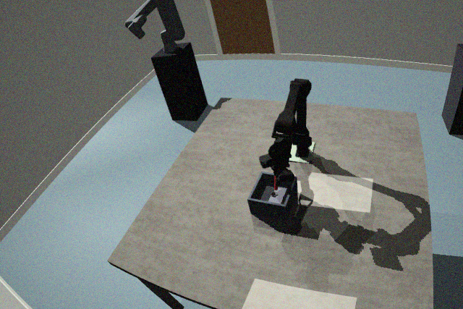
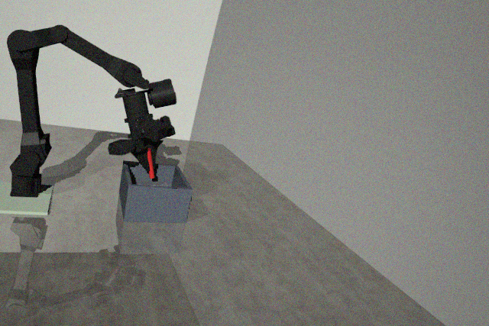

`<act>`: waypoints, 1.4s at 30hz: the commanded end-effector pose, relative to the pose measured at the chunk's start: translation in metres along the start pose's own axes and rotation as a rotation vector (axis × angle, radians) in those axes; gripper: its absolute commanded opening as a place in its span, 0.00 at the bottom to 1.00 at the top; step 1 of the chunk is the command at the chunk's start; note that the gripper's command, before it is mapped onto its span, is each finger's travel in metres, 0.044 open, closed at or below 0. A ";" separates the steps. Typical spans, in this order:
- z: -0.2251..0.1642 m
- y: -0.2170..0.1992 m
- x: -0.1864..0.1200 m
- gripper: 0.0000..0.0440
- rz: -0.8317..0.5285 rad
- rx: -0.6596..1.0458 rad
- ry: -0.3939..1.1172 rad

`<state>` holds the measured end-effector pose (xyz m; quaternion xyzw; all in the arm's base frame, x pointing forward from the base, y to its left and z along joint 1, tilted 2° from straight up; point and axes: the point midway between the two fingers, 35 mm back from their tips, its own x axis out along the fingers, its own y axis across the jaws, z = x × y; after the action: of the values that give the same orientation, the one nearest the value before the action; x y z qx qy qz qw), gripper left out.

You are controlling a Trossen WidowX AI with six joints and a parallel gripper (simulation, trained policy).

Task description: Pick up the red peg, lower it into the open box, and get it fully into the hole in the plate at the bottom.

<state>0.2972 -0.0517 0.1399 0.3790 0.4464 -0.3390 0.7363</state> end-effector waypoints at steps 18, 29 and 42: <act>0.007 -0.006 0.044 0.34 -0.102 -0.062 0.080; 0.029 0.009 0.043 0.32 -0.116 -0.114 0.082; 0.052 0.013 0.048 0.31 -0.149 -0.153 0.103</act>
<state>0.3451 -0.0940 0.1153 0.3090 0.5301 -0.3389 0.7133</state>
